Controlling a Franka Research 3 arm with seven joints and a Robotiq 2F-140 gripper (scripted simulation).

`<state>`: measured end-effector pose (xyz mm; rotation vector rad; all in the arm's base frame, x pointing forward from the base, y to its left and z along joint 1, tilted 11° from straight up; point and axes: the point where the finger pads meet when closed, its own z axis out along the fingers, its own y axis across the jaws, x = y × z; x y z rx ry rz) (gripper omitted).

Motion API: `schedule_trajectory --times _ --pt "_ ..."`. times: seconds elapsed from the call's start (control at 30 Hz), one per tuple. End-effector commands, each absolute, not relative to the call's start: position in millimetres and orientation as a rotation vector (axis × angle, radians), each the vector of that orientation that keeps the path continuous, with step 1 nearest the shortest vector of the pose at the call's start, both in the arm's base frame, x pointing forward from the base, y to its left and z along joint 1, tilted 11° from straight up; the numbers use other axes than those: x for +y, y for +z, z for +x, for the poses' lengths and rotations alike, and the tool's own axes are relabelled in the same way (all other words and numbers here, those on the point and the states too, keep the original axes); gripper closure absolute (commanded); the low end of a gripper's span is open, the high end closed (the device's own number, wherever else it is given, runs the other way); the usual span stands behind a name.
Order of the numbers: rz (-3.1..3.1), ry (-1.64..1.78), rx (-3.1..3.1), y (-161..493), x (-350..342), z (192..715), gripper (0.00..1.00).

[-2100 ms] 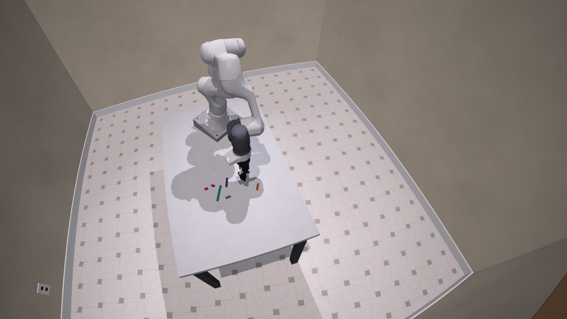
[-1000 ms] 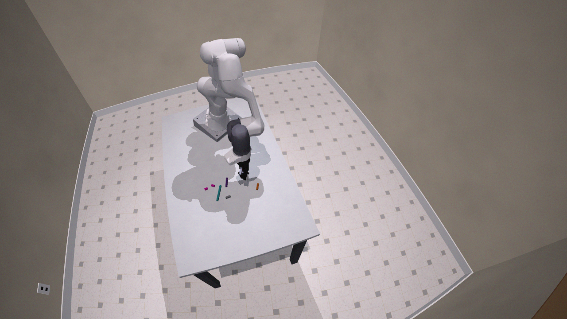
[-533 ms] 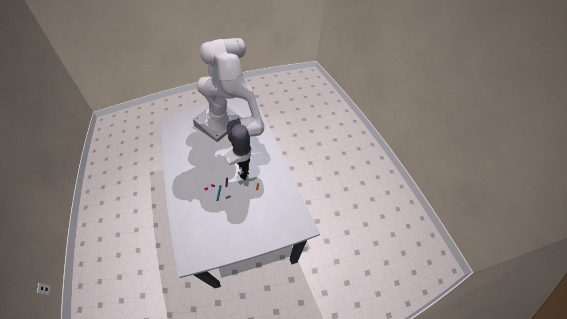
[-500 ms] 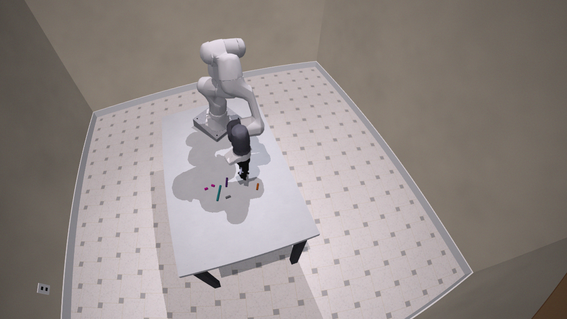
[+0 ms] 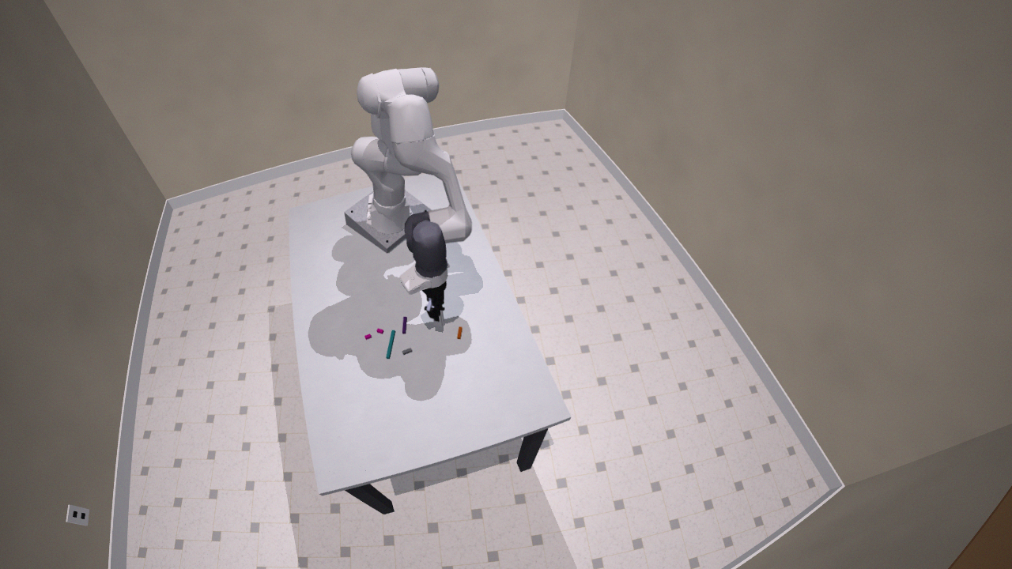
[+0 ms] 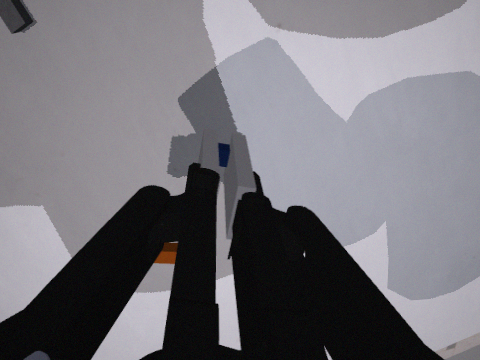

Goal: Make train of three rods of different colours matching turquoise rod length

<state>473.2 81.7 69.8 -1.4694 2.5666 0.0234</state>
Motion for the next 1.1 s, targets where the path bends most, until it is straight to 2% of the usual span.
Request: schedule_trajectory --times 0.0,0.53,0.97,1.07 --pt "-1.465 0.024 2.569 77.7 80.0 472.0 0.97" --pt "-1.465 0.024 2.569 163.3 70.9 458.9 0.97" --pt "-1.470 0.024 2.567 165.4 70.2 457.9 0.97" --pt "-1.627 0.002 2.476 160.5 54.7 436.6 0.97"
